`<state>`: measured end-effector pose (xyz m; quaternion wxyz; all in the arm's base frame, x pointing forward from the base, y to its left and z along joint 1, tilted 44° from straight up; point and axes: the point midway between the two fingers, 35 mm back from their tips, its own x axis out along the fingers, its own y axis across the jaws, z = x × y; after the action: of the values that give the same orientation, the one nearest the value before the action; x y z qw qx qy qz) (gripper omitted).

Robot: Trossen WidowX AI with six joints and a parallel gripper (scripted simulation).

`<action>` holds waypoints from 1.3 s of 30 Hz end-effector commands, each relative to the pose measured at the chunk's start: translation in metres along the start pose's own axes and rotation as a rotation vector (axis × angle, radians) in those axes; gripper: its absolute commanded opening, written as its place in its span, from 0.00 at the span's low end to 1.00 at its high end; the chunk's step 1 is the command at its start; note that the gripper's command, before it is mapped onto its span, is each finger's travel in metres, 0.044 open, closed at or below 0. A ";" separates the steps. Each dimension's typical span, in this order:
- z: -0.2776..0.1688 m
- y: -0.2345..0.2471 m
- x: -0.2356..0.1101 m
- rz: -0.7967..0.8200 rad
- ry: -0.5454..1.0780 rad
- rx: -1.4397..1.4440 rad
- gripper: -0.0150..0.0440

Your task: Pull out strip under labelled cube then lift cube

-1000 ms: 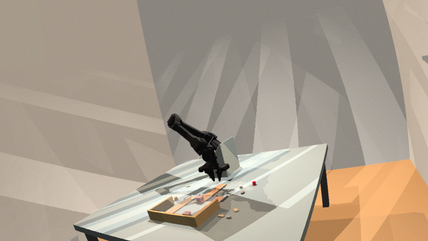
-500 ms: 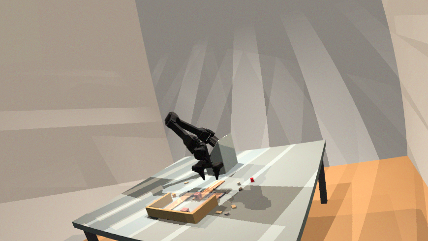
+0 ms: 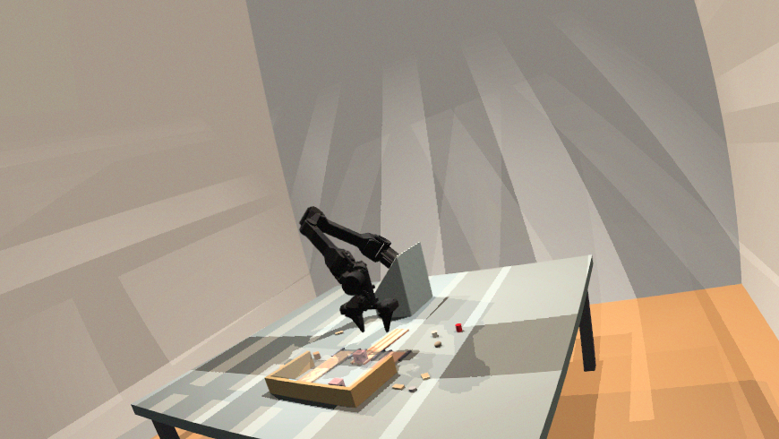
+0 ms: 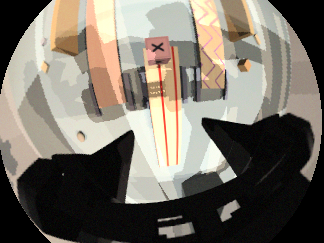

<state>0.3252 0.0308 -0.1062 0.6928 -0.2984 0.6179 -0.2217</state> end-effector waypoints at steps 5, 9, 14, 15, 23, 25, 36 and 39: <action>0.029 -0.001 -0.003 -0.006 -0.002 0.000 1.00; 0.042 -0.001 -0.005 -0.006 -0.003 0.000 1.00; 0.058 -0.001 -0.006 -0.006 -0.003 0.001 1.00; 0.061 -0.001 -0.007 -0.006 -0.004 0.001 1.00; 0.088 -0.002 -0.009 -0.006 -0.005 0.002 1.00; 0.094 -0.003 -0.009 -0.006 -0.005 0.002 1.00; 0.100 -0.004 0.001 -0.005 -0.005 0.002 0.68; 0.100 -0.003 0.006 -0.005 -0.005 0.002 0.68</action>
<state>0.4232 0.0440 -0.0978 0.6952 -0.2977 0.6157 -0.2215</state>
